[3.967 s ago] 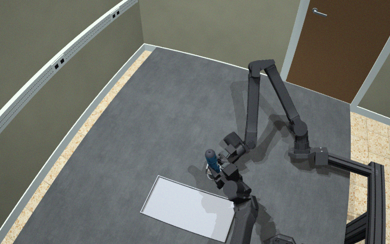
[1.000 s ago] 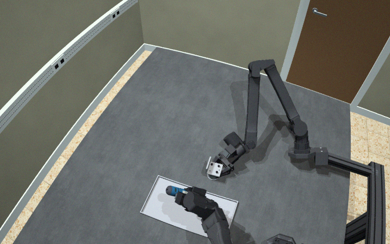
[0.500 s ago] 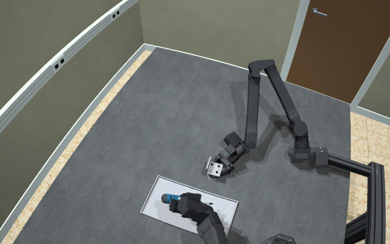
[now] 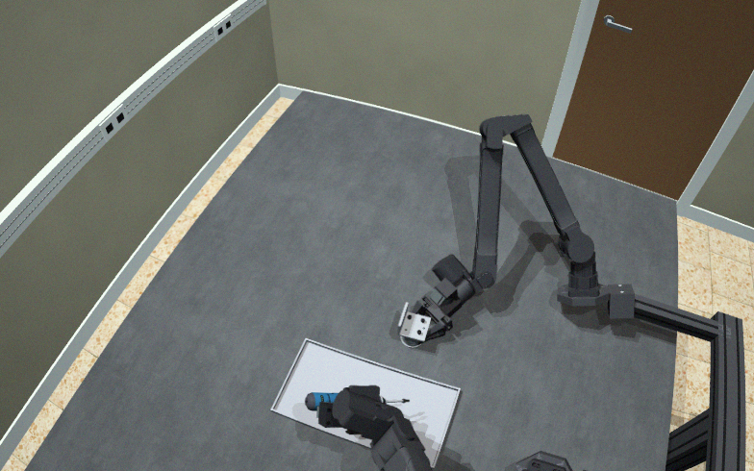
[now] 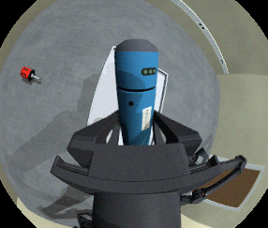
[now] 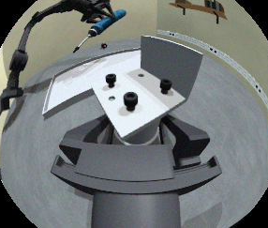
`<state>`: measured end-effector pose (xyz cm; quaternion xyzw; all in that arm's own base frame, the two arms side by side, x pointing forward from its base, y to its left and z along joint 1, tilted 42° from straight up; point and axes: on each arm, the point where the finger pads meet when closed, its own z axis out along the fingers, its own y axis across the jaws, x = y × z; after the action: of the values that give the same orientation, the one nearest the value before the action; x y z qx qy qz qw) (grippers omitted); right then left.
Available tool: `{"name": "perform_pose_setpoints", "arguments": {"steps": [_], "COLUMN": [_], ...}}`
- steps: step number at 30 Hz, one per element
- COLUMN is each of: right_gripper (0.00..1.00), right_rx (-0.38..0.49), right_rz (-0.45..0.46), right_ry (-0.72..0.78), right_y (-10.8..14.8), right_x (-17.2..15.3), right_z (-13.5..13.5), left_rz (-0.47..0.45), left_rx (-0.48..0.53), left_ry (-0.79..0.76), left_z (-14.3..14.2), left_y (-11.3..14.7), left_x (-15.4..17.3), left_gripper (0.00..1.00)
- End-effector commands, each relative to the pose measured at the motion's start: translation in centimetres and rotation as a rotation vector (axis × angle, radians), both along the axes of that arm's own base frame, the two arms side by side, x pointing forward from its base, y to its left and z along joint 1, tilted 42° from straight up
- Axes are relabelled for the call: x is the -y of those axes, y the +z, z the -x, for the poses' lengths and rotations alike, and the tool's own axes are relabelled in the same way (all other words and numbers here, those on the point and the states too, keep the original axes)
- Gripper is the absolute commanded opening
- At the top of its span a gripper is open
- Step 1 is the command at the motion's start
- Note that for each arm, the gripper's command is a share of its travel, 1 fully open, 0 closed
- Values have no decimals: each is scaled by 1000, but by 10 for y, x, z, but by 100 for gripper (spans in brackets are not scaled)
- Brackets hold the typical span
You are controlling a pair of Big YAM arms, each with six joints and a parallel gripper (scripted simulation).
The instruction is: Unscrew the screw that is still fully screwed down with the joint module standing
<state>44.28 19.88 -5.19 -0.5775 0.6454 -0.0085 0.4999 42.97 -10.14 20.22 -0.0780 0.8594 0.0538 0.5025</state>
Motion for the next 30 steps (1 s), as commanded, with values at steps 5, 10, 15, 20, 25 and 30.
{"name": "perform_pose_setpoints", "arguments": {"steps": [5,10,15,20,25,30], "right_gripper": [59,59,59,59,59,59], "right_rx": [12,12,12,12,12,12], "right_rz": [-8,-8,-8,-8,-8,-8], "right_ry": [3,3,3,3,3,3], "right_y": [4,4,4,4,4,4], "right_x": [-3,-3,-3,-3,-3,-3], "right_z": [-2,-2,-2,-2,-2,-2], "left_rz": [87,117,116,145,174,191], "left_rx": [52,39,19,29,19,9], "left_ry": [83,136,120,193,247,272], "left_z": [-10,-7,-6,-1,5,8], "left_y": [44,48,42,53,58,60], "left_x": [-16,-31,-22,-46,-61,-67], "left_gripper": [42,42,42,42,42,42]}}
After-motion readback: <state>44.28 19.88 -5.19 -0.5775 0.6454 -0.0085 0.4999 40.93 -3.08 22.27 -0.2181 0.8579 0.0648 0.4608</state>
